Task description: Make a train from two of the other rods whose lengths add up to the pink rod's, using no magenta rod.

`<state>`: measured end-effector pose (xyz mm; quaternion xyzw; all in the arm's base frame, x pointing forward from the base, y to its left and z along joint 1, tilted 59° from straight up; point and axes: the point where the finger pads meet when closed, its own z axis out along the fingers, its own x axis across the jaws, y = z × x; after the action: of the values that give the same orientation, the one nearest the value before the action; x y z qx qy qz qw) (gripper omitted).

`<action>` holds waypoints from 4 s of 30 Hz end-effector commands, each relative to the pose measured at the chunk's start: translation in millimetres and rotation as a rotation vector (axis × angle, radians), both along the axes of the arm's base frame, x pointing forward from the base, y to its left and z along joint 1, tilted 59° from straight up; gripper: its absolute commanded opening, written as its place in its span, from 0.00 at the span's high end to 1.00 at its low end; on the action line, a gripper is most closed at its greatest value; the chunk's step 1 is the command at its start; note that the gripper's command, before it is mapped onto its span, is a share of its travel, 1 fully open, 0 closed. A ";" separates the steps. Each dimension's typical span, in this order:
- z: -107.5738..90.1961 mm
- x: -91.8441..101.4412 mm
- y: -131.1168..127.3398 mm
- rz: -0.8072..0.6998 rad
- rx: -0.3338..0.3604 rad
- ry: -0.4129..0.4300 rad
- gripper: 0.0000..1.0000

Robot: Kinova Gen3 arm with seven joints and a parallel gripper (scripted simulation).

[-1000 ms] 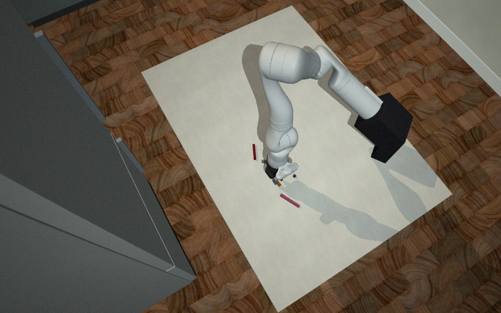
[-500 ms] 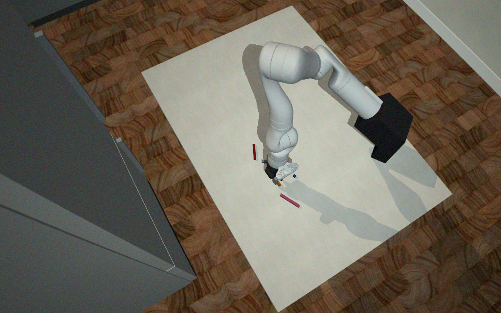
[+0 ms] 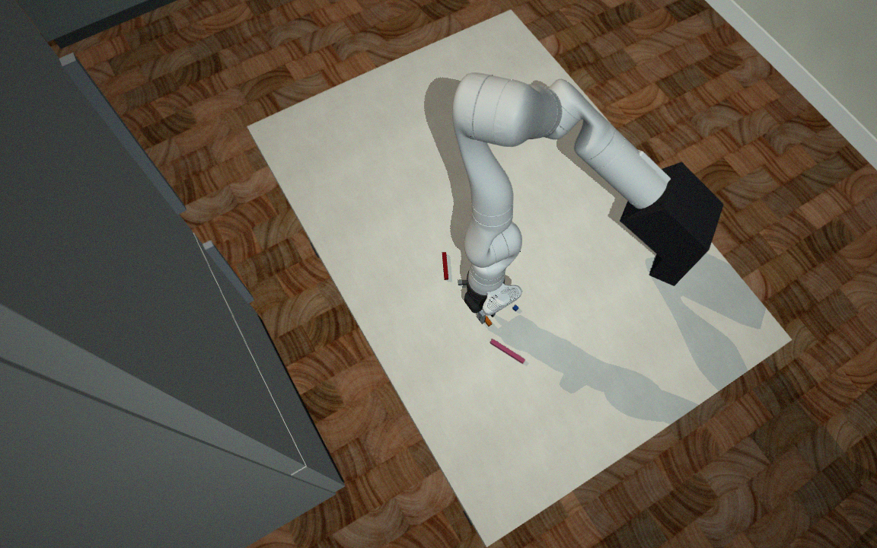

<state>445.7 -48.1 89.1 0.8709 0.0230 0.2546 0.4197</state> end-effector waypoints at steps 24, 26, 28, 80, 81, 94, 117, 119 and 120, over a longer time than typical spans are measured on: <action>-0.1 0.5 1.0 0.001 0.001 0.000 0.46; -0.1 0.5 1.0 0.001 0.001 0.000 0.46; -0.1 0.5 1.0 0.001 0.001 0.000 0.46; -8.9 8.3 -11.3 0.001 0.001 0.000 0.46; -8.9 8.3 -11.3 0.001 0.001 0.000 0.46; -8.9 8.3 -11.3 0.001 0.001 0.000 0.46; -8.9 8.3 -11.3 0.001 0.001 0.000 0.76; -8.9 8.3 -11.3 0.001 0.001 0.000 0.76; -8.9 8.3 -11.3 0.001 0.001 0.000 0.76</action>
<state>453.9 -60.0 80.2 0.8710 0.0230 0.2546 0.4196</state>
